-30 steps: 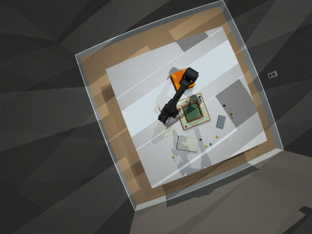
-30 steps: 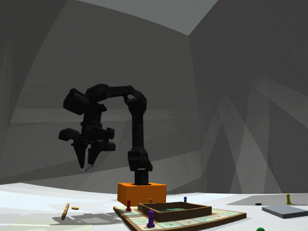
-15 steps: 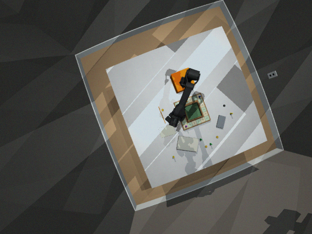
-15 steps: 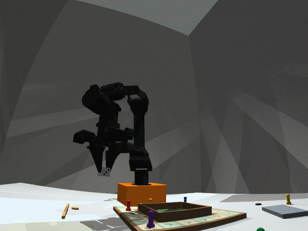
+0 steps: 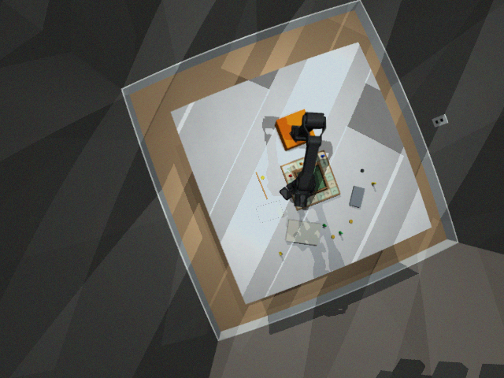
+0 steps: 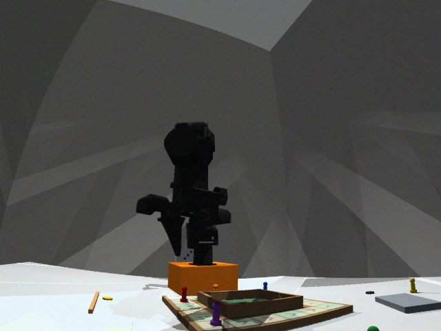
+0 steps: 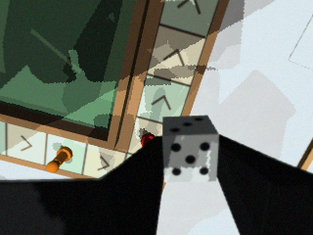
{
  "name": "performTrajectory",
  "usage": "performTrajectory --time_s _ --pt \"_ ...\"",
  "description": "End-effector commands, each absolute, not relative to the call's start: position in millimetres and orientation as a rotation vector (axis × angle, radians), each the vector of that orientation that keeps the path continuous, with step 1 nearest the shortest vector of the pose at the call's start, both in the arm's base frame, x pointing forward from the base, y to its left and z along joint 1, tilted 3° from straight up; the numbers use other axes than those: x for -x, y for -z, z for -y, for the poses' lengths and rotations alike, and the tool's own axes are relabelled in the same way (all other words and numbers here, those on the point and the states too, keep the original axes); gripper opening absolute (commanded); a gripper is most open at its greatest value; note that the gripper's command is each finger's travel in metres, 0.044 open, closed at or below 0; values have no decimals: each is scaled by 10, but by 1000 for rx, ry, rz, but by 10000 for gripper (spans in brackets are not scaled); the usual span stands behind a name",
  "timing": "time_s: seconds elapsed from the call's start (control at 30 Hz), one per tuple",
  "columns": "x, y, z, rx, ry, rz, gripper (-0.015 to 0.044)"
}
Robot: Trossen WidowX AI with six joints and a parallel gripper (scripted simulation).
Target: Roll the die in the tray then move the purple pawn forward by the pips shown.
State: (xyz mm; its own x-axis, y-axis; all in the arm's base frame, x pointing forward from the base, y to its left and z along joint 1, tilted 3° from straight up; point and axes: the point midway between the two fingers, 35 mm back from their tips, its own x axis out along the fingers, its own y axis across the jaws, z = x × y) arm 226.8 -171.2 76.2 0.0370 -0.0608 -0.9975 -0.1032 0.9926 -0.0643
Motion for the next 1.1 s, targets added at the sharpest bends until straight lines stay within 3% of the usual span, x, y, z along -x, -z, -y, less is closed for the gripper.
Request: performTrajectory --time_s 0.0,0.77,1.07 --pt "-2368 -703 1519 88 7 -1539 0" --pt "-2673 -498 537 -105 191 -1520 0" --pt "-2710 -445 522 -100 196 -1402 0"
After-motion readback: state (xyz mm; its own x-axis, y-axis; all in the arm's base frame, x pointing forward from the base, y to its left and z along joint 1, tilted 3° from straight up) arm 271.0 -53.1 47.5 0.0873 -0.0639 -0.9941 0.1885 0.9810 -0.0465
